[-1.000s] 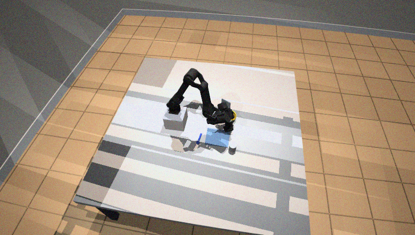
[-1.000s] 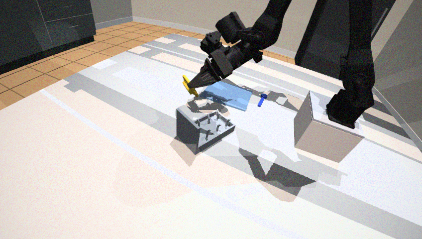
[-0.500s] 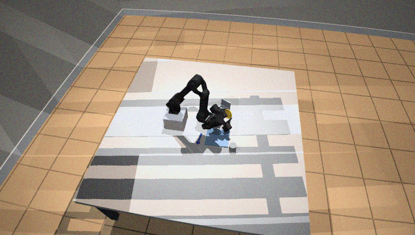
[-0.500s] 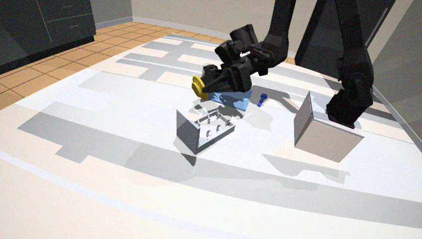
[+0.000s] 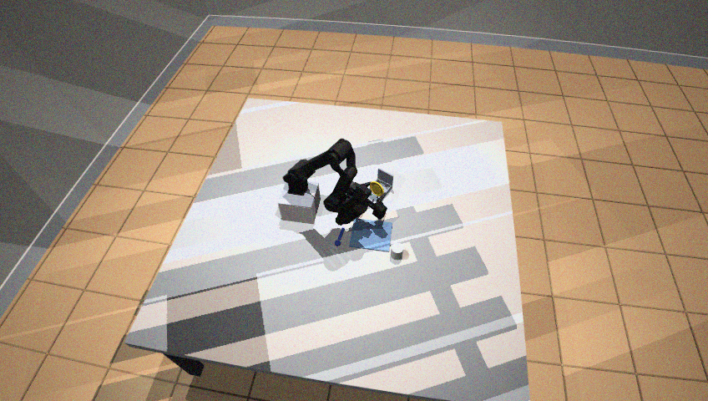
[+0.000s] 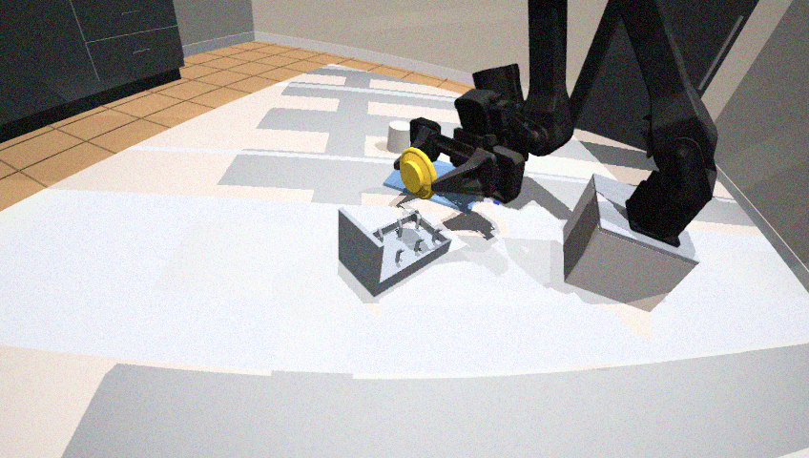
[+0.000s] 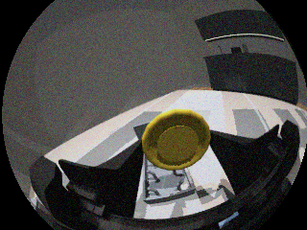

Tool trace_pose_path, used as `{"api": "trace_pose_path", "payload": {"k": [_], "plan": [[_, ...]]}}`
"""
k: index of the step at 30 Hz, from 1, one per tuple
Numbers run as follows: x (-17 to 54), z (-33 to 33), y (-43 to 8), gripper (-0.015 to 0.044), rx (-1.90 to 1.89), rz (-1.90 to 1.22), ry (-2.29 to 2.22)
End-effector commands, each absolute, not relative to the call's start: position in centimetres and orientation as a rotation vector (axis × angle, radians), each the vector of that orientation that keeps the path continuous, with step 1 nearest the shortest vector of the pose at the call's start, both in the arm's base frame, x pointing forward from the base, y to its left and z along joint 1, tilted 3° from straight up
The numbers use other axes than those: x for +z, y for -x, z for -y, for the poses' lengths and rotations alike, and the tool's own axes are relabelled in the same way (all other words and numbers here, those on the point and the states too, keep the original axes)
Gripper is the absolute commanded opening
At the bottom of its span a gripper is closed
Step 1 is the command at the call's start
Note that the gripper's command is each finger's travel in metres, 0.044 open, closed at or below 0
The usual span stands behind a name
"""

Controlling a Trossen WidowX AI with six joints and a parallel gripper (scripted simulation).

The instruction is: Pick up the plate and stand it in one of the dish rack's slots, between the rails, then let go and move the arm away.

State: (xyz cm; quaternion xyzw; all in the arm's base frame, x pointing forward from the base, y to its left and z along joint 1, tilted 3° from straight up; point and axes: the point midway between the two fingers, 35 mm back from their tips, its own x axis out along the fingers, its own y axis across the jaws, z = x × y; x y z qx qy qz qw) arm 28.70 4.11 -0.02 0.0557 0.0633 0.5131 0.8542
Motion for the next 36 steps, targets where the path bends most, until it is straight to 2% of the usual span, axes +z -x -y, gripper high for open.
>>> {"api": "trace_pose_path", "payload": {"k": [1,16,36], "plan": [[0.1,-4.5,-26.8,0.0000,1.127,-0.056,-0.065],[0.0,-4.8,-26.3,0.0000,1.134,-0.043,-0.048],[-4.4,-6.5,-27.0,0.0000,1.162,-0.065,-0.008]]}}
